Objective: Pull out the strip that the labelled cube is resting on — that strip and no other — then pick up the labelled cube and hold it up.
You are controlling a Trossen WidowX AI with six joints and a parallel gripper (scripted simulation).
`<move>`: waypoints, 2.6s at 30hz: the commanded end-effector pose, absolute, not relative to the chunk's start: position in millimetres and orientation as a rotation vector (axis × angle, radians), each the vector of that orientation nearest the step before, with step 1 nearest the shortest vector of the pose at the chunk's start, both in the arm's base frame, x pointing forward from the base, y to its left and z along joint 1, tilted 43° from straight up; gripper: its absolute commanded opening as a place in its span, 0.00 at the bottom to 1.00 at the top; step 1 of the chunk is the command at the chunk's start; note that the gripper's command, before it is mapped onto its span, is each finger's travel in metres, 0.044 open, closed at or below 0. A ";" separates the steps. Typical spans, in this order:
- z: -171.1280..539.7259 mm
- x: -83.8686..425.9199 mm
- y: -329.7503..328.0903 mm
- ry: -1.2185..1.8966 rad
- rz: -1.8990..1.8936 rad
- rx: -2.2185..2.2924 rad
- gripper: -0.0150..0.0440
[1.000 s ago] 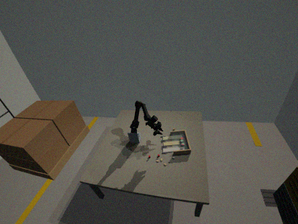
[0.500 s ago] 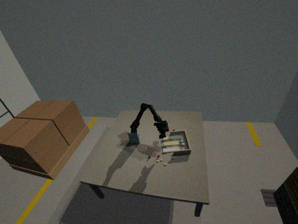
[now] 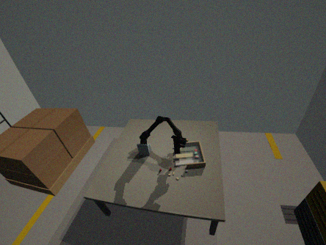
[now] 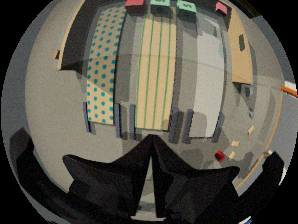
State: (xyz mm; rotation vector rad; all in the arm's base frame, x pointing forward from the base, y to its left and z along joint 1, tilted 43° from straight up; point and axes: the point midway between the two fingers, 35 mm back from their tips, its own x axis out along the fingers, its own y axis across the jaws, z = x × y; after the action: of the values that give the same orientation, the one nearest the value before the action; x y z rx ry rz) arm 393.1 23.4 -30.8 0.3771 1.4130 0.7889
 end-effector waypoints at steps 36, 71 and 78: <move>-71.9 392.7 63.7 1.423 0.803 0.362 0.25; -81.5 392.1 74.6 1.423 0.805 0.363 0.25; -81.9 392.0 75.0 1.423 0.805 0.363 0.25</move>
State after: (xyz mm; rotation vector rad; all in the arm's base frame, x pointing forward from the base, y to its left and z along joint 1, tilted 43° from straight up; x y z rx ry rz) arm 391.9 73.2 -81.6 0.3575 1.4256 0.8014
